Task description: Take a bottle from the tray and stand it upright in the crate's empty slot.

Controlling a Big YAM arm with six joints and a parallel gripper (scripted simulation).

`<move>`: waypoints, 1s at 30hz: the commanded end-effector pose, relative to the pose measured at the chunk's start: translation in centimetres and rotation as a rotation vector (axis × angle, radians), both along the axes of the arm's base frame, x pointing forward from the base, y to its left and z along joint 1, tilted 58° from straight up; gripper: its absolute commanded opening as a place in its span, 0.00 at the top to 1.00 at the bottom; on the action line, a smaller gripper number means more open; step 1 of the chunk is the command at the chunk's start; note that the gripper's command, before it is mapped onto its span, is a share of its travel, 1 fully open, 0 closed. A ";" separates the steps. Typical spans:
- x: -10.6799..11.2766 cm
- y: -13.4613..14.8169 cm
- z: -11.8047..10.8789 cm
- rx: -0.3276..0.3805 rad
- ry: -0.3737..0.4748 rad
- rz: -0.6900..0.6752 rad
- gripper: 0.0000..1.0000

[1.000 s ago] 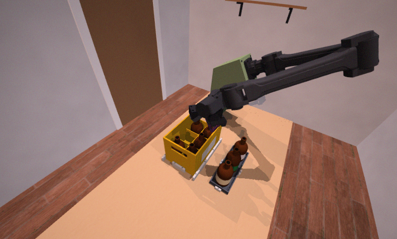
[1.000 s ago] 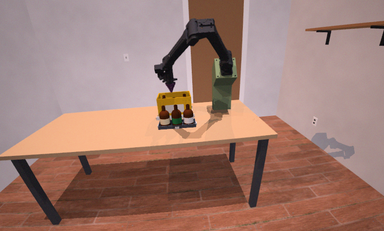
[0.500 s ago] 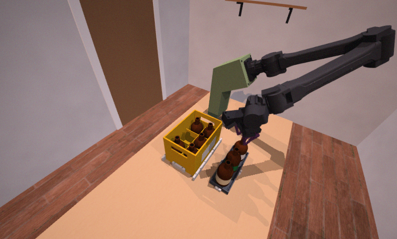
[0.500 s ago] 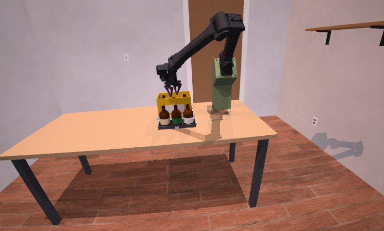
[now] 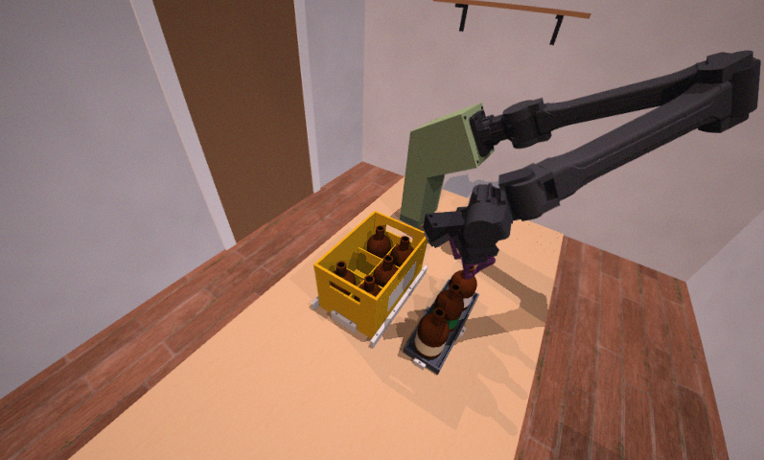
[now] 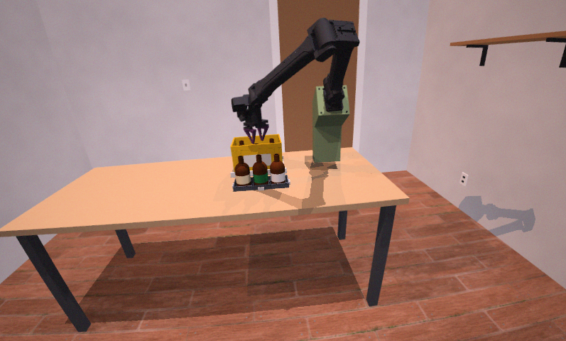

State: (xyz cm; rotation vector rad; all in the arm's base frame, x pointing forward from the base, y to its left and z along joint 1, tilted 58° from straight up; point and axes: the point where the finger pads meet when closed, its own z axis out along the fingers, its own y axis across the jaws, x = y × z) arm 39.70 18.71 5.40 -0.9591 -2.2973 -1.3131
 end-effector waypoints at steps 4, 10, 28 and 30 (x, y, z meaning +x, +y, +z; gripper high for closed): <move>0.2 -0.3 0.3 0.003 0.002 -0.016 0.39; 0.2 -0.3 0.3 0.003 0.002 -0.016 0.39; -0.4 0.9 -0.8 -0.006 0.018 0.006 0.39; -0.4 1.1 -0.9 -0.006 0.019 0.006 0.39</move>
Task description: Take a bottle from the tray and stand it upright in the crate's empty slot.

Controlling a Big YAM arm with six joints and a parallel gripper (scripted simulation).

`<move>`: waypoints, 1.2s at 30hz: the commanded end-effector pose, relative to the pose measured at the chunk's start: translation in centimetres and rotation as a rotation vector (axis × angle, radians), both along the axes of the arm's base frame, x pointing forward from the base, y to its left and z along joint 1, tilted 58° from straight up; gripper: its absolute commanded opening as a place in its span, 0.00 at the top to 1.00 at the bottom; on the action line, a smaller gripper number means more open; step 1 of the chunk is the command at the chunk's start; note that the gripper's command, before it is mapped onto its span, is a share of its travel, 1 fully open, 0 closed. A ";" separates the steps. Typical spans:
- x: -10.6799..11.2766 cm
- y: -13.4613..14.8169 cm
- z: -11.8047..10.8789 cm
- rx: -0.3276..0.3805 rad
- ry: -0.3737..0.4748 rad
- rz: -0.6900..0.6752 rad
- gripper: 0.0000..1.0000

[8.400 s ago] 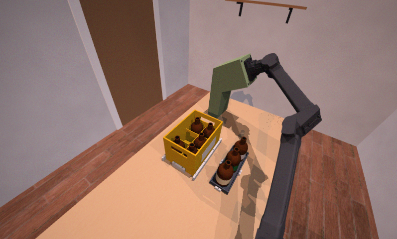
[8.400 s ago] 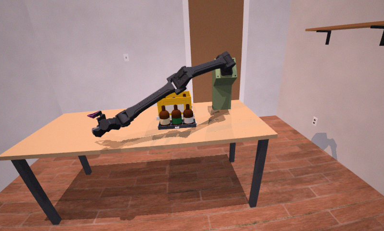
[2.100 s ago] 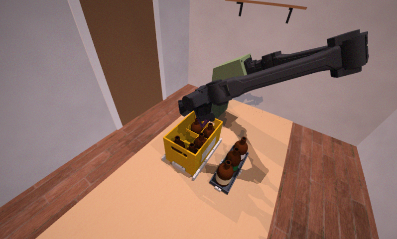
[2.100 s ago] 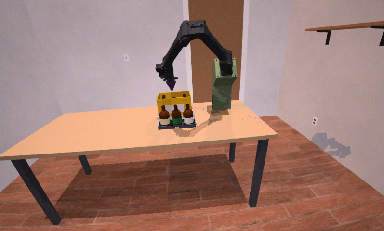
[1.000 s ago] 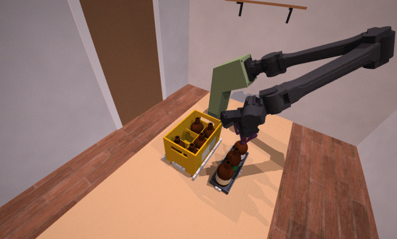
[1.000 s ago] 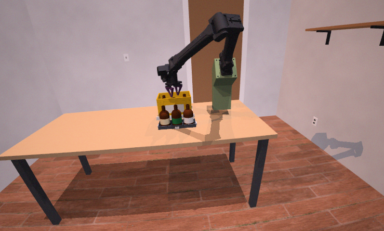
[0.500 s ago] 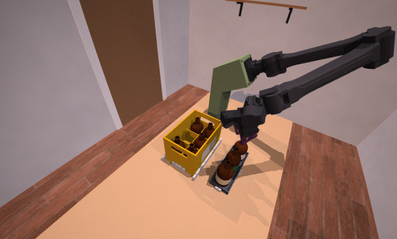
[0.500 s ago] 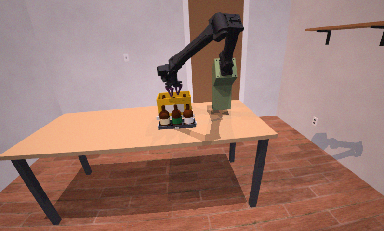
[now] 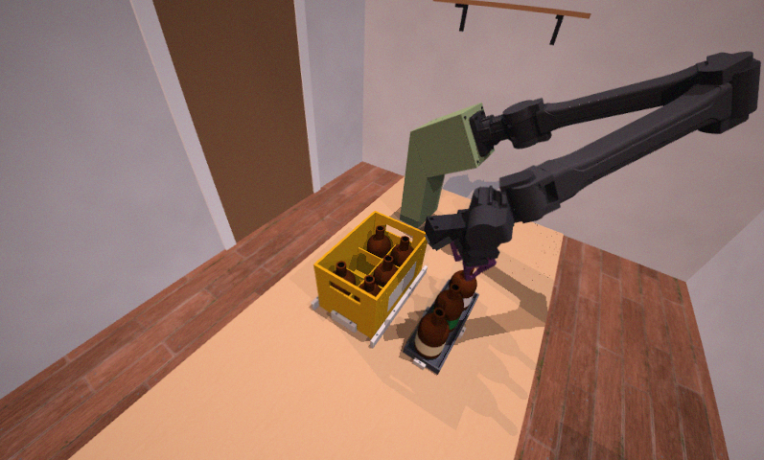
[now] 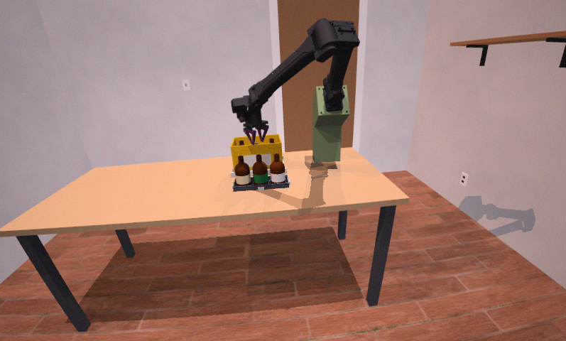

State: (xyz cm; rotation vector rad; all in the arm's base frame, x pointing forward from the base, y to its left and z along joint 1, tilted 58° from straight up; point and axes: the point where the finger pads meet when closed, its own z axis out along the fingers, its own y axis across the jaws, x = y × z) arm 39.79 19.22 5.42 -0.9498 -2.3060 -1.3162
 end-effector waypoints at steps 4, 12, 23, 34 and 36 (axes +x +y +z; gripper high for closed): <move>-0.1 0.0 -1.0 -0.004 0.027 -0.017 0.39; -0.4 1.5 -1.6 -0.005 0.027 0.001 0.39; -0.3 2.7 -2.3 -0.005 0.027 0.001 0.39; -0.2 3.6 -2.9 -0.005 0.028 -0.002 0.39; -0.1 3.6 -3.0 -0.005 0.028 -0.004 0.39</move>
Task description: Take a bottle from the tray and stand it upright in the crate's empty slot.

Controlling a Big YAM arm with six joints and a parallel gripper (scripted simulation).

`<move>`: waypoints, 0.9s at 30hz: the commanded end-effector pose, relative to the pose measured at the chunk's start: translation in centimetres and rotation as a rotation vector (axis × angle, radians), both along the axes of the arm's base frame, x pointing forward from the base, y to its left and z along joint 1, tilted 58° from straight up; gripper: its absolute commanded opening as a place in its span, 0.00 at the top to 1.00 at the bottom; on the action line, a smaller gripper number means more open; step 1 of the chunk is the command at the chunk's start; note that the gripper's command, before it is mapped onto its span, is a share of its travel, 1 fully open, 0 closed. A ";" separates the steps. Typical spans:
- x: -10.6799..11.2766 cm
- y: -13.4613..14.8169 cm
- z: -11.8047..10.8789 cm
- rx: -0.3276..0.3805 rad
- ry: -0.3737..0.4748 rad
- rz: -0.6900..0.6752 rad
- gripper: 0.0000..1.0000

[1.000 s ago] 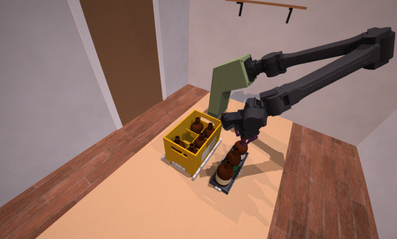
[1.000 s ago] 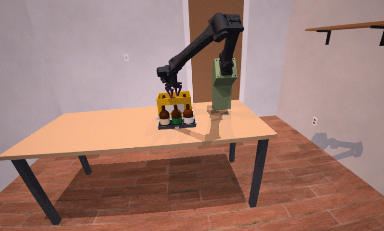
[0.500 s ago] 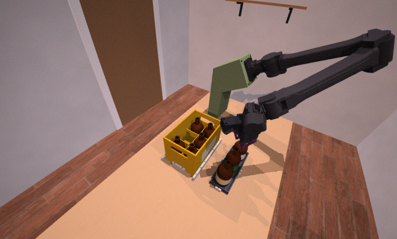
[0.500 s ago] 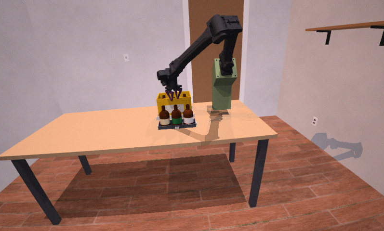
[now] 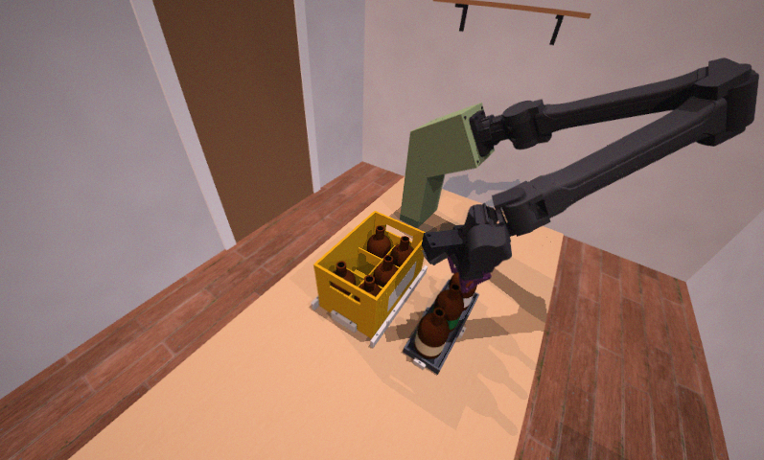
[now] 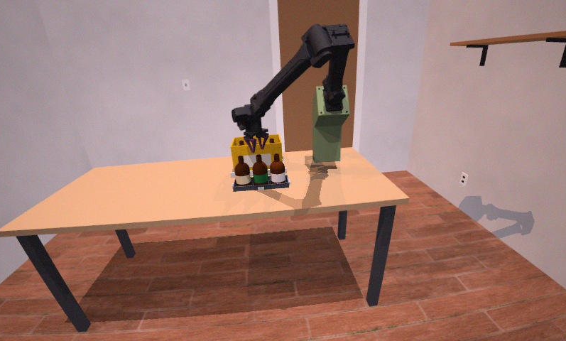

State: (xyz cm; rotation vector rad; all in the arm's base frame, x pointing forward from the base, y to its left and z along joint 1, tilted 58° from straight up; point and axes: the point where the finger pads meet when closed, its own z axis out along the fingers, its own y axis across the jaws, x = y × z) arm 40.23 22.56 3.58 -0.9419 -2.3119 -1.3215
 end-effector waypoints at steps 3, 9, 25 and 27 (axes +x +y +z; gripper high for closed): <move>-0.7 0.5 -1.2 -0.005 0.036 -0.003 0.39; -0.4 0.3 -1.3 -0.005 0.036 -0.014 0.39; -0.5 0.4 -1.3 -0.005 0.039 -0.011 0.39; -0.5 0.4 -1.3 -0.005 0.039 -0.011 0.39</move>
